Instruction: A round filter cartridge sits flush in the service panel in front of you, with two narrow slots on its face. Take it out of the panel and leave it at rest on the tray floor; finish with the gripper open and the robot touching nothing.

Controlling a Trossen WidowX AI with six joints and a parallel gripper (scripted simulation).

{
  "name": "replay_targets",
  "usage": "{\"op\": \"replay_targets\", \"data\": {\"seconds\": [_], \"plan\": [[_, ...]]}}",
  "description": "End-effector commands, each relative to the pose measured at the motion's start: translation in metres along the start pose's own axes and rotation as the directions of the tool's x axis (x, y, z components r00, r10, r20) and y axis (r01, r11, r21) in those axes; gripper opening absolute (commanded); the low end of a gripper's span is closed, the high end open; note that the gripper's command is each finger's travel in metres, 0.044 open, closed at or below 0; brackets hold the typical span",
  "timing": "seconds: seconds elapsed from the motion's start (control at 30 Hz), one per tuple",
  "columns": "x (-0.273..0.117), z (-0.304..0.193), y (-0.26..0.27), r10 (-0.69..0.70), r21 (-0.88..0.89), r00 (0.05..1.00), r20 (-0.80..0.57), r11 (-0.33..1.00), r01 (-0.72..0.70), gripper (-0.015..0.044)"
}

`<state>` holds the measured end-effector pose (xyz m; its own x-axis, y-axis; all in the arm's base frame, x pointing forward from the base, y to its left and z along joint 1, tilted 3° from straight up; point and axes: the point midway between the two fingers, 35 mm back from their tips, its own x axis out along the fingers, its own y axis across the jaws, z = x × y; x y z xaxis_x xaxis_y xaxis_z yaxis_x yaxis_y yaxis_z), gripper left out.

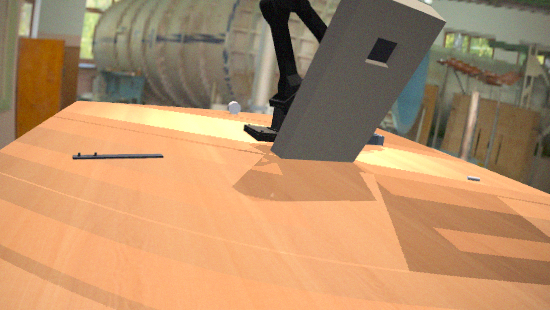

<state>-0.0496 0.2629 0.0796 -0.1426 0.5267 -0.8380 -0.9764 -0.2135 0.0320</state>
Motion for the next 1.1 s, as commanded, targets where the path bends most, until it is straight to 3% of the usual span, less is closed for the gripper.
{"op": "replay_targets", "data": {"seconds": [0.0, 0.13, 0.33, 0.43, 1.07], "plan": [[0.0, 0.001, 0.0, 0.0, 0.0, 1.0, 0.003, 1.0, 0.0, 0.044], [-0.008, 0.007, 0.0, 0.0, 0.0, 1.0, 0.003, 1.0, 0.0, 0.044], [-0.061, 0.035, 0.0, 0.0, 0.0, 1.0, 0.0, 1.0, 0.0, 0.044], [-0.047, 0.029, 0.0, -0.004, 0.003, 1.0, 0.004, 1.0, 0.004, 0.044], [-0.047, 0.029, 0.0, -0.004, 0.003, 1.0, 0.004, 1.0, 0.004, 0.044]]}}
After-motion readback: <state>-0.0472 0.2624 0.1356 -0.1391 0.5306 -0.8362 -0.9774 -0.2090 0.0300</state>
